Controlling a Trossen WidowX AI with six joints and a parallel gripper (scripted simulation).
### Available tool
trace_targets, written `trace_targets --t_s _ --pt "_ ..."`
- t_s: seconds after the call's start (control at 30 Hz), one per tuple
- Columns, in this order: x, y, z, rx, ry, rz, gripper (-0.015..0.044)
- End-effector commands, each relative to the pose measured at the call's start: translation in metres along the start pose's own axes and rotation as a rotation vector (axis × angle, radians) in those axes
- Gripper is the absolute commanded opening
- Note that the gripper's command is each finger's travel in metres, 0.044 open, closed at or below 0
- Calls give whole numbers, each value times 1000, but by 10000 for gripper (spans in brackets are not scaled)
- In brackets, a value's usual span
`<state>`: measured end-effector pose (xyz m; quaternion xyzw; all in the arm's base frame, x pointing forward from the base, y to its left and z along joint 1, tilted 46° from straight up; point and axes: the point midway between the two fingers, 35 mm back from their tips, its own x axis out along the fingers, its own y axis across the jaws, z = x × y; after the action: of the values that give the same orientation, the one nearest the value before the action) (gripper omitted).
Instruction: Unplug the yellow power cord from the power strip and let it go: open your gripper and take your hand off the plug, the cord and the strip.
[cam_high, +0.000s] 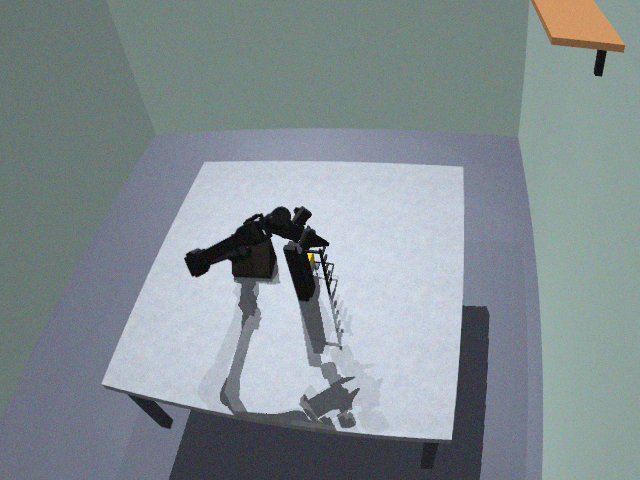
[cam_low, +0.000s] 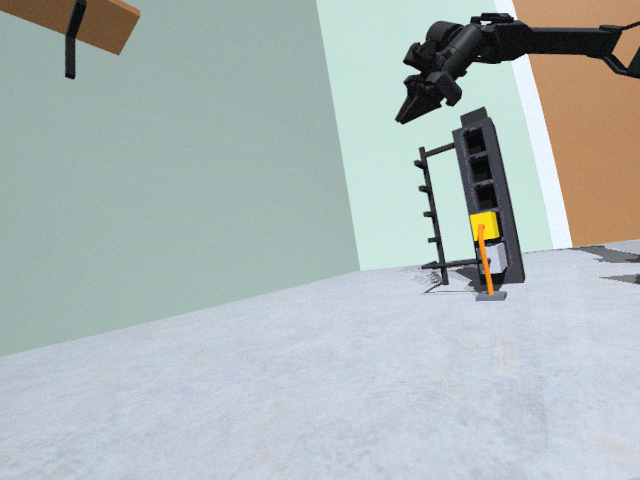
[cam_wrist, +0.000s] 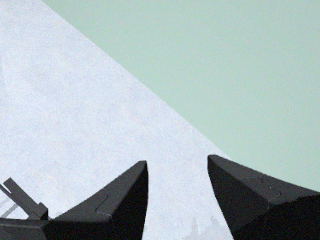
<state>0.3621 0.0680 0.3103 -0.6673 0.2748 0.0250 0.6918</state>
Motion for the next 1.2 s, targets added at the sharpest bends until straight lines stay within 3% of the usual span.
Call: trace_targets --t_s 0.0,0.27,0.53,1.17 --pt "23 46 12 -80 32 134 160" --pt "59 174 10 -310 202 502 160" --pt "54 284 -35 -590 473 856 160" --pt "50 280 -50 -615 498 882 160"
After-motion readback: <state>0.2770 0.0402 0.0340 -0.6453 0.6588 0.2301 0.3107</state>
